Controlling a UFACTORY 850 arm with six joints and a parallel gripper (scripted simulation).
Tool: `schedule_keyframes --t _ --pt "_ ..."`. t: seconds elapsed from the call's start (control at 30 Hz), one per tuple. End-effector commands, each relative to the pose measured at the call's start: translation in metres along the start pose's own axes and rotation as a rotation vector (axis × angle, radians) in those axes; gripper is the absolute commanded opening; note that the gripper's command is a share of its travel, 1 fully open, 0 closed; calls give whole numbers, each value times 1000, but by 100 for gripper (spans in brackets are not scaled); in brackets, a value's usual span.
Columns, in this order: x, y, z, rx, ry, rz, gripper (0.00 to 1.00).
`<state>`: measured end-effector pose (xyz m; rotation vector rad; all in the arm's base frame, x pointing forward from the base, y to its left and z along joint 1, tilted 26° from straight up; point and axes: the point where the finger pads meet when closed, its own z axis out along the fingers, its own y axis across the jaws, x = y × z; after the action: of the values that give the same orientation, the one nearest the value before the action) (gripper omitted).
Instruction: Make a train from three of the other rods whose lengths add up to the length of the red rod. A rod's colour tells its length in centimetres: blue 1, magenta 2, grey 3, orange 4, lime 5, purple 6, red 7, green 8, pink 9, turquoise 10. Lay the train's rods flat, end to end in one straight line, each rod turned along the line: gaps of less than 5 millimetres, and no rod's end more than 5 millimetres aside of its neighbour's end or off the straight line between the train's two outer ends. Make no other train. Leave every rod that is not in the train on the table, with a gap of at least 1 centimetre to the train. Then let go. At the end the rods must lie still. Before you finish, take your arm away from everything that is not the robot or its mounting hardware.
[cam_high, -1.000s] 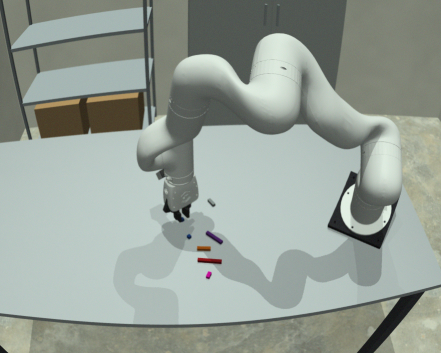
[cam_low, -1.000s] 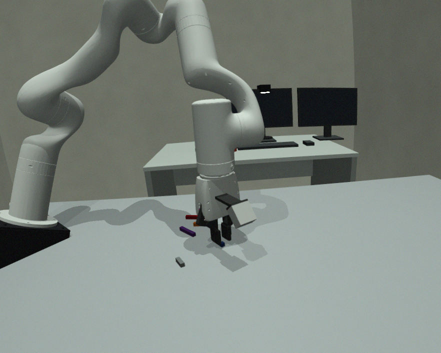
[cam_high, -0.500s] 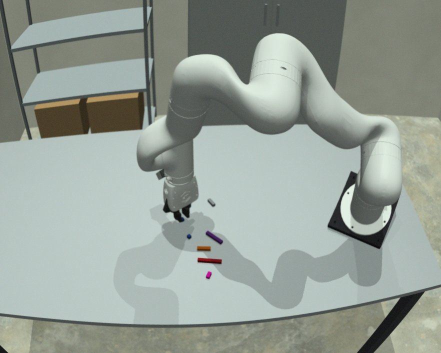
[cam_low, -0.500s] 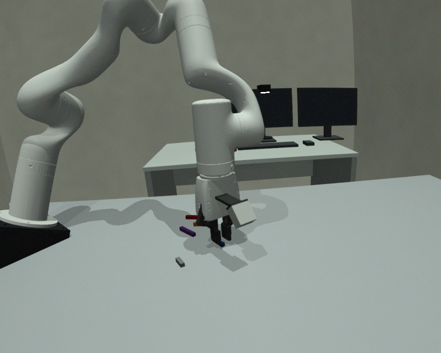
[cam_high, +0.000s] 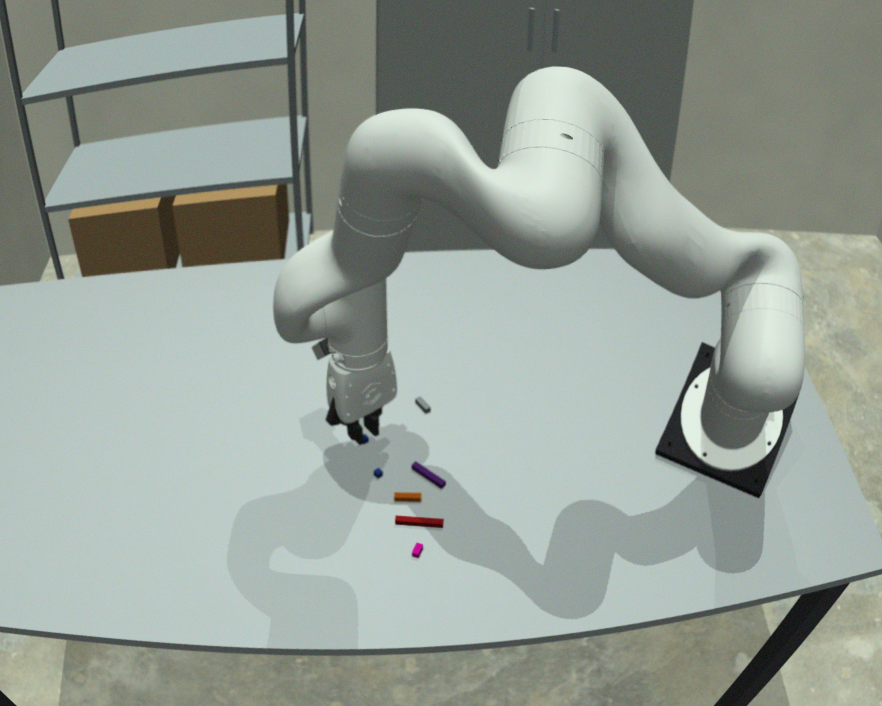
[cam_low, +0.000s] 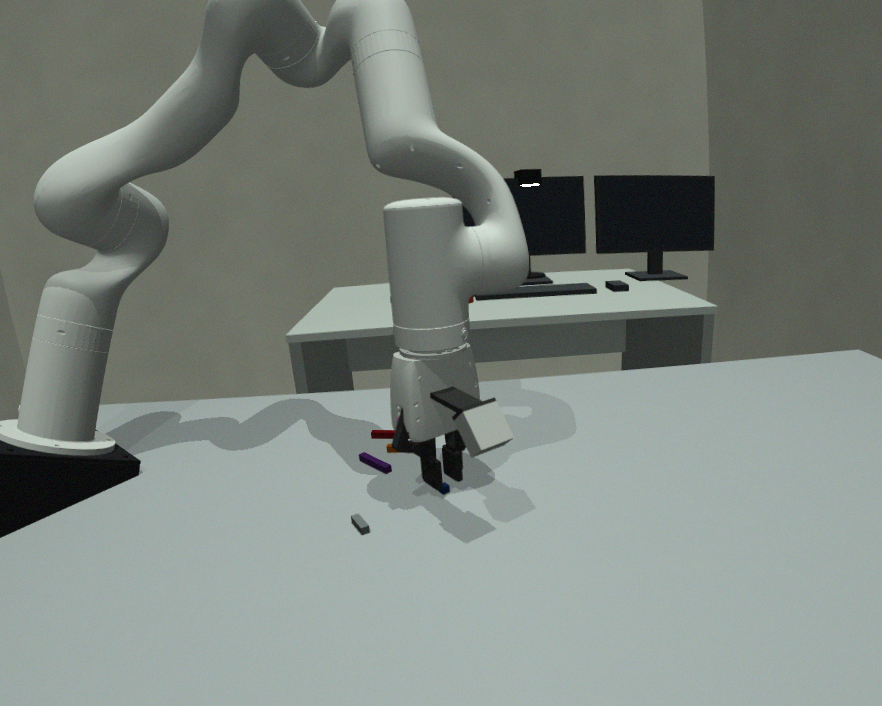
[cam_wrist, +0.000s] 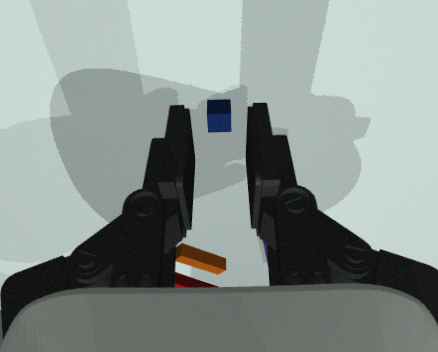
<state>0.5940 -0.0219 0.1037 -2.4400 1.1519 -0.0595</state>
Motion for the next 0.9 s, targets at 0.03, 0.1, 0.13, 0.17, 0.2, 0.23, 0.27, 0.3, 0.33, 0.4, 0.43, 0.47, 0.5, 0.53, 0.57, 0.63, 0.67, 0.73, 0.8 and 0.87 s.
schedule_keyframes --t 0.03,0.1,0.13,0.17,0.2,0.23,0.27,0.3,0.33,0.4,0.43,0.47,0.5,0.53,0.57,0.63,0.67,0.73,0.8,0.87 --pt "1 -1 0 1 1 0 24" --pt "1 -1 1 1 1 0 24" --pt "1 -1 2 1 1 0 24" --pt "1 -1 2 1 1 0 24" --pt "1 -1 3 1 1 0 24" --pt "1 -1 4 1 1 0 24" --pt "1 -1 5 1 1 0 24" --pt "1 -1 5 1 1 0 24" --pt "1 -1 5 1 1 0 24" --pt "1 -1 6 1 1 0 24" --pt "1 -1 7 1 1 0 24" --pt "1 -1 8 1 1 0 24" --pt "1 -1 9 1 1 0 24" --pt "1 -1 10 1 1 0 24" --pt "1 -1 10 1 1 0 24" --pt "1 -1 12 1 1 0 24" --pt "1 -1 12 1 1 0 24" --pt "1 -1 13 1 1 0 24" --pt "1 -1 13 1 1 0 24" --pt "1 -1 13 1 1 0 24"
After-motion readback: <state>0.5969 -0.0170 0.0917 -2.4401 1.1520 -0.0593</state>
